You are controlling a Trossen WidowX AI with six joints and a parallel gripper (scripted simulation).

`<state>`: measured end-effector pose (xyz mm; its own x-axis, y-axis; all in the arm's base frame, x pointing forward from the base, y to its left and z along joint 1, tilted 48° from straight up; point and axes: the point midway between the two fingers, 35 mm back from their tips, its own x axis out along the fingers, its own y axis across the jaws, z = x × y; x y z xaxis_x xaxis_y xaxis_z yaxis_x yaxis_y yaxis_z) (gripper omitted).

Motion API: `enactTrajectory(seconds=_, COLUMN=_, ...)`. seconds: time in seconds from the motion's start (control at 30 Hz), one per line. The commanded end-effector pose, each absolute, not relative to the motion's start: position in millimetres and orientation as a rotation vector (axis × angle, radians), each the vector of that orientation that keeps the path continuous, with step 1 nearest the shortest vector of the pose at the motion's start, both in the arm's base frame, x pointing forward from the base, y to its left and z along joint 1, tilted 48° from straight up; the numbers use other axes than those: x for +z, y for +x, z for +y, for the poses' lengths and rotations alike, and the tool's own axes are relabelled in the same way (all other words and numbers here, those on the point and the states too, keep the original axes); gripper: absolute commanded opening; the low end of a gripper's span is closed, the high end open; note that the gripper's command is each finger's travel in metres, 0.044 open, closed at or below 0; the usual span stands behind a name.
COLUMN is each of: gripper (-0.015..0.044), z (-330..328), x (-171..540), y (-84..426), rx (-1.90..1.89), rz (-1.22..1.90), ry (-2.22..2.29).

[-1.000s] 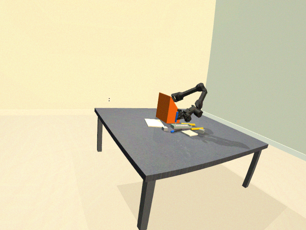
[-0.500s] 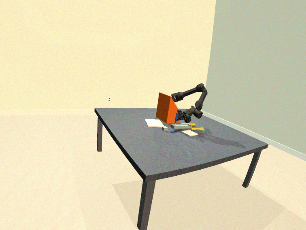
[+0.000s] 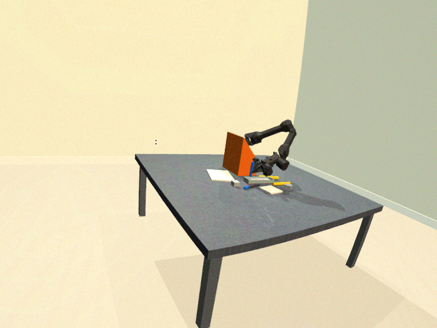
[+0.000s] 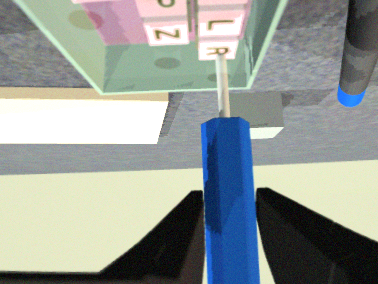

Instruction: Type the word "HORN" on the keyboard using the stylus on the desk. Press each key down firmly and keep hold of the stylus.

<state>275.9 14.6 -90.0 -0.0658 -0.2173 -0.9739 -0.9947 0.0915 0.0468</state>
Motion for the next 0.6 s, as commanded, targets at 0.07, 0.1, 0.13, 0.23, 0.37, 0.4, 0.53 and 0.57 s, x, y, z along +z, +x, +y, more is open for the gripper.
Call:
enactTrajectory(seconds=0.07, gripper=0.0081, z=17.2, x=-91.5, y=277.6, rx=1.067, rz=1.45, ry=-1.271)
enactTrajectory(seconds=0.1, gripper=0.0081, z=17.5, x=-91.8, y=277.6, rx=1.067, rz=1.45, ry=-1.271)
enactTrajectory(seconds=0.13, gripper=0.0081, z=17.8, x=-92.0, y=277.7, rx=1.067, rz=1.45, ry=-1.271)
enactTrajectory(seconds=0.23, gripper=0.0081, z=18.7, x=-92.9, y=277.7, rx=1.068, rz=1.45, ry=-1.271)
enactTrajectory(seconds=0.37, gripper=0.0081, z=18.0, x=-92.2, y=277.7, rx=1.067, rz=1.45, ry=-1.271)
enactTrajectory(seconds=0.4, gripper=0.0081, z=18.0, x=-92.2, y=277.7, rx=1.067, rz=1.45, ry=-1.271)
enactTrajectory(seconds=0.53, gripper=0.0081, z=18.0, x=-92.2, y=277.7, rx=1.067, rz=1.45, ry=-1.271)
enactTrajectory(seconds=0.57, gripper=0.0081, z=18.0, x=-92.2, y=277.7, rx=1.067, rz=1.45, ry=-1.271)
